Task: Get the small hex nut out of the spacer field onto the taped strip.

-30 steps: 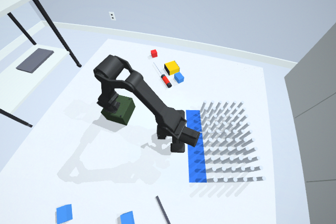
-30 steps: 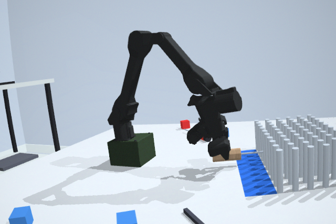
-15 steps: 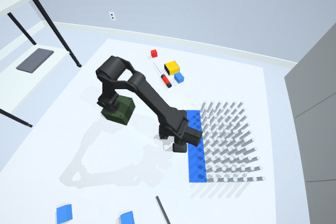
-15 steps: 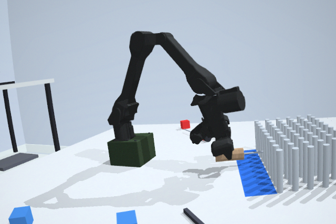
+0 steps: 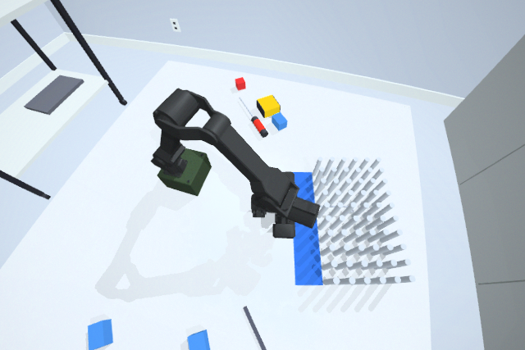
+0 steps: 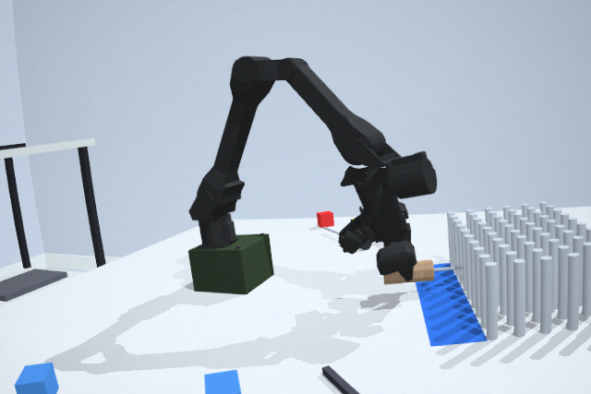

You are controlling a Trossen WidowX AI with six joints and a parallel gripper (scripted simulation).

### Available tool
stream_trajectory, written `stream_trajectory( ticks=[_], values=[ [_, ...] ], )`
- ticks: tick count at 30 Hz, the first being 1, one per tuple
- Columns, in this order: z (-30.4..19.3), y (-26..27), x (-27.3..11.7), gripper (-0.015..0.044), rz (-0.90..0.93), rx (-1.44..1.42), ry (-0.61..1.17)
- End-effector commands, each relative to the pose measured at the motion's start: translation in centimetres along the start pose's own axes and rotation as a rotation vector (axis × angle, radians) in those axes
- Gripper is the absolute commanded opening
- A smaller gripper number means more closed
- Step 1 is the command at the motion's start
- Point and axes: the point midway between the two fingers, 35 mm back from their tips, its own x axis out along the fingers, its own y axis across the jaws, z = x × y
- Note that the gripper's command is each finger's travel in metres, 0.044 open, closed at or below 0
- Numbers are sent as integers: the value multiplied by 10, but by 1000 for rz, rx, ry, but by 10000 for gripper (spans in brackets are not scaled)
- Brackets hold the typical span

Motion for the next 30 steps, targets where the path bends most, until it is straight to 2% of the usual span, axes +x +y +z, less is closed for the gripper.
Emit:
stream_trajectory(
  ticks=[1, 30],
  values=[
    [-5, 0, -1, 0, 4, 0, 7],
    [2, 5, 16, 0, 5, 0, 7]
  ],
)
